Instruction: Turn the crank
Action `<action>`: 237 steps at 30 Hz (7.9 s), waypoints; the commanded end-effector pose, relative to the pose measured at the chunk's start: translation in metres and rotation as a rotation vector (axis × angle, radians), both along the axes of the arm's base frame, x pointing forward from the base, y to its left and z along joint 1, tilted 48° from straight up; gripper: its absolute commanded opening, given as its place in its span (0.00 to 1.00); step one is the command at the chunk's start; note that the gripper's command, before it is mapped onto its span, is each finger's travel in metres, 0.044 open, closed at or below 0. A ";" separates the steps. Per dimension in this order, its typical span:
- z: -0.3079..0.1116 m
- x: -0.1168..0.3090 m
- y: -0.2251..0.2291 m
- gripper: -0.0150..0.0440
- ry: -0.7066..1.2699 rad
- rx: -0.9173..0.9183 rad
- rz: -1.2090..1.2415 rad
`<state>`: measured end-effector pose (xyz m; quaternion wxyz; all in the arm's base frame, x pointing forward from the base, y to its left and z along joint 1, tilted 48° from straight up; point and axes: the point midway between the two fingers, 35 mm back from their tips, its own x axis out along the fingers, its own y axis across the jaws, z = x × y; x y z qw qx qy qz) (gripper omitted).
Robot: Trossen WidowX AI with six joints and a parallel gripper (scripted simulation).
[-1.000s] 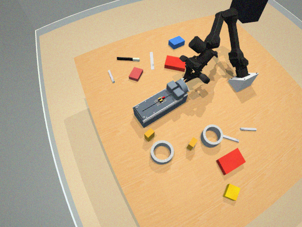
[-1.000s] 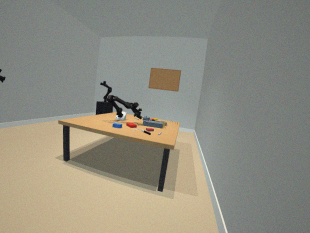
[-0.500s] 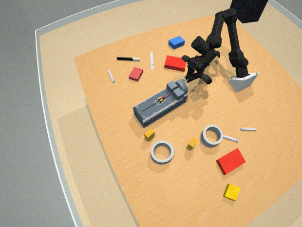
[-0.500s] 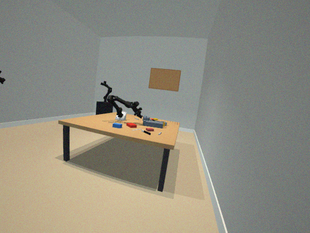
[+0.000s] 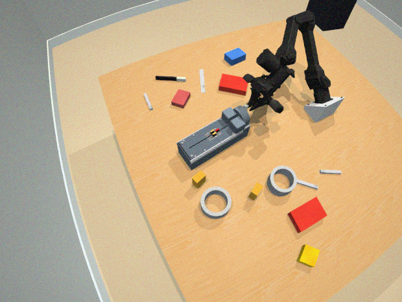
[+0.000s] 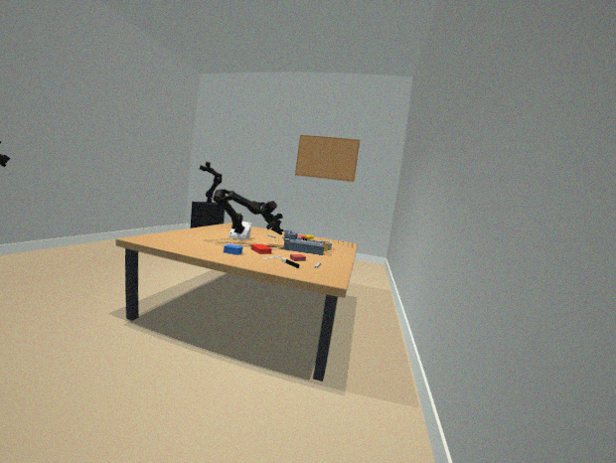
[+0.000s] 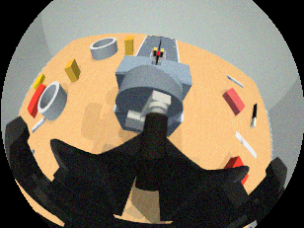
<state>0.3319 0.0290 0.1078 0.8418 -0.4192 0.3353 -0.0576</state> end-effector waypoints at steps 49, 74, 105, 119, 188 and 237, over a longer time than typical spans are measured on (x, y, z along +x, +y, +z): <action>0.036 -0.007 0.045 1.00 0.002 0.003 0.000; 0.063 0.055 0.104 1.00 -0.092 0.077 -0.191; 0.017 0.107 0.091 1.00 -0.184 0.125 -0.325; 0.022 0.107 0.097 1.00 -0.184 0.125 -0.326; 0.029 -0.004 0.036 1.00 0.014 0.010 0.021; 0.002 0.000 0.005 0.25 0.010 0.006 0.022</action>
